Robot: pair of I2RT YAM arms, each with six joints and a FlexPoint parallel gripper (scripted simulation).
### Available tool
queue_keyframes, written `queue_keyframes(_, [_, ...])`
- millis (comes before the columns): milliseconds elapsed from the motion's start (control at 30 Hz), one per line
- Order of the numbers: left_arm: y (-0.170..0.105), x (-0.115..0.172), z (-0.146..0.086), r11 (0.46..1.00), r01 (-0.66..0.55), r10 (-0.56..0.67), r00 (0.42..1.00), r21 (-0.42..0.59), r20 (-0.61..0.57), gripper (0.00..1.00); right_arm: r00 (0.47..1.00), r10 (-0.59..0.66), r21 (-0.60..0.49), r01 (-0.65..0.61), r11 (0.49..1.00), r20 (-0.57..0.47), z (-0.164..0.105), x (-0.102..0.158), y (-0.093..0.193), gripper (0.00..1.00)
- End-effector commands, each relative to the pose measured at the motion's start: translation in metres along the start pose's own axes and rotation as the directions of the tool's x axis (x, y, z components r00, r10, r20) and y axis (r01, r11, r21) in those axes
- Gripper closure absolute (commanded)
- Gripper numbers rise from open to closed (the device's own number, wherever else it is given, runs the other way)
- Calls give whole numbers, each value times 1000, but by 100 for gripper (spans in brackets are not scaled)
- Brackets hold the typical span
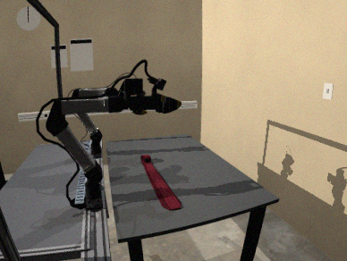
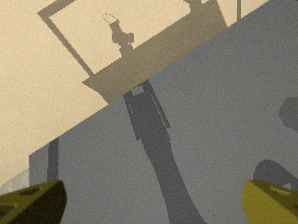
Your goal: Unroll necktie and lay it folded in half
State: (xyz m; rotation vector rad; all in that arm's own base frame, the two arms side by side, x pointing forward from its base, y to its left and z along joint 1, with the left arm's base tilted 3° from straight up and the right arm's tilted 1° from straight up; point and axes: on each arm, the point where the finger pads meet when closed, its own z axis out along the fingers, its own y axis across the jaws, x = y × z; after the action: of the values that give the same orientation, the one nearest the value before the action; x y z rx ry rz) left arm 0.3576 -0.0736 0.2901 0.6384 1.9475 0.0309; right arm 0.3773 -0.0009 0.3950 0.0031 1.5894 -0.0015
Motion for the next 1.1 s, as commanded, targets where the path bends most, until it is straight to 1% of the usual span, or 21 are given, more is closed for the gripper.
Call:
queue_keyframes(0, [-30,25,12,979,-148,172,968,142,-180,12,1000,0,0,0,1000,0,0,0,0,0])
queue_keyframes(100, [-53,40,22,944,-221,283,923,245,-260,13,1000,0,0,0,1000,0,0,0,0,0])
queue_keyframes(167, [-53,40,22,944,-221,283,923,245,-260,13,1000,0,0,0,1000,0,0,0,0,0])
queue_keyframes(233, [-69,51,30,912,-261,358,882,315,-305,14,1000,0,0,0,1000,0,0,0,0,0])
queue_keyframes(433, [-113,80,50,786,-337,568,724,518,-391,16,1000,0,0,0,1000,0,0,0,0,0])
queue_keyframes(667, [-158,109,71,618,-345,753,516,706,-407,19,1000,0,0,0,1000,0,0,0,0,0])
queue_keyframes(733, [-158,109,71,618,-345,753,516,706,-407,19,1000,0,0,0,1000,0,0,0,0,0])
queue_keyframes(900, [-182,125,83,517,-320,835,392,794,-385,21,1000,0,0,0,1000,0,0,0,0,0])
queue_keyframes(1000, [-192,132,88,472,-304,866,338,827,-370,23,1000,0,0,0,1000,0,0,0,0,0])
queue_keyframes(1067, [-197,135,90,451,-295,879,312,842,-361,23,1000,0,0,0,1000,0,0,0,0,0])
